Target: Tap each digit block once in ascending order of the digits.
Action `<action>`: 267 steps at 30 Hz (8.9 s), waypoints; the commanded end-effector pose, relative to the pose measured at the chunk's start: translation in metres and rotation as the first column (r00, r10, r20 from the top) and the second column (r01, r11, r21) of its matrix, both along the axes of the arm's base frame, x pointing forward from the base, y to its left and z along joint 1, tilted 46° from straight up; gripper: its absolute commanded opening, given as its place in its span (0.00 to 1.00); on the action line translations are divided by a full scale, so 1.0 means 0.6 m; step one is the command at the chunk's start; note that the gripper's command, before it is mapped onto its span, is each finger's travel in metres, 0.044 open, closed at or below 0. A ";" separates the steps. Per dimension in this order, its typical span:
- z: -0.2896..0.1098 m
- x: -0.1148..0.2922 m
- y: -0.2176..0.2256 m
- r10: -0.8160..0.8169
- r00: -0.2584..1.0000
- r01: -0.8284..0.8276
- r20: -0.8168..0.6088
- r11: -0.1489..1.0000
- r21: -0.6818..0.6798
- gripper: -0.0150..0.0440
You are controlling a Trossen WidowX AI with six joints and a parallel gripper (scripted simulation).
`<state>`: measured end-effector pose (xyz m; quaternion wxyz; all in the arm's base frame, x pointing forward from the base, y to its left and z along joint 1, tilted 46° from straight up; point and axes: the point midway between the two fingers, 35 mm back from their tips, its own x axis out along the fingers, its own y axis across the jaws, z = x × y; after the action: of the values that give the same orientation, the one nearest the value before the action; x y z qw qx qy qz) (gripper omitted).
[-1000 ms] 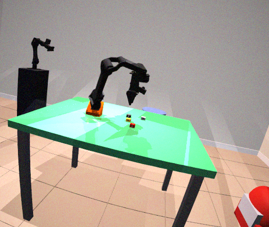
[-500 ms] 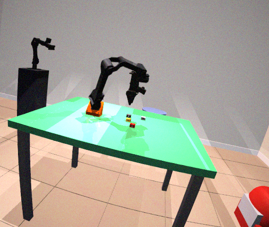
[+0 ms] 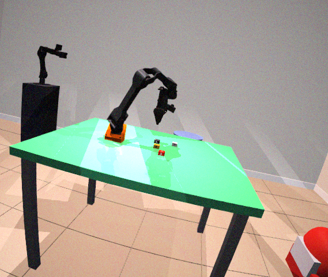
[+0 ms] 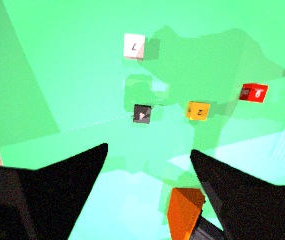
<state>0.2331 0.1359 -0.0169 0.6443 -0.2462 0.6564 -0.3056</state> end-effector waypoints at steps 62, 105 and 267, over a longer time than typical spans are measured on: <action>0.063 0.133 -0.039 -0.013 1.000 0.013 0.019 1.000 0.010 0.93; 0.035 0.015 -0.233 -0.013 1.000 0.013 0.016 1.000 0.003 0.29; -0.145 0.195 -0.082 -0.014 1.000 0.013 0.024 1.000 0.010 0.29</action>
<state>0.3527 0.0937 -0.0987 0.6554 -0.2300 0.6495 -0.3094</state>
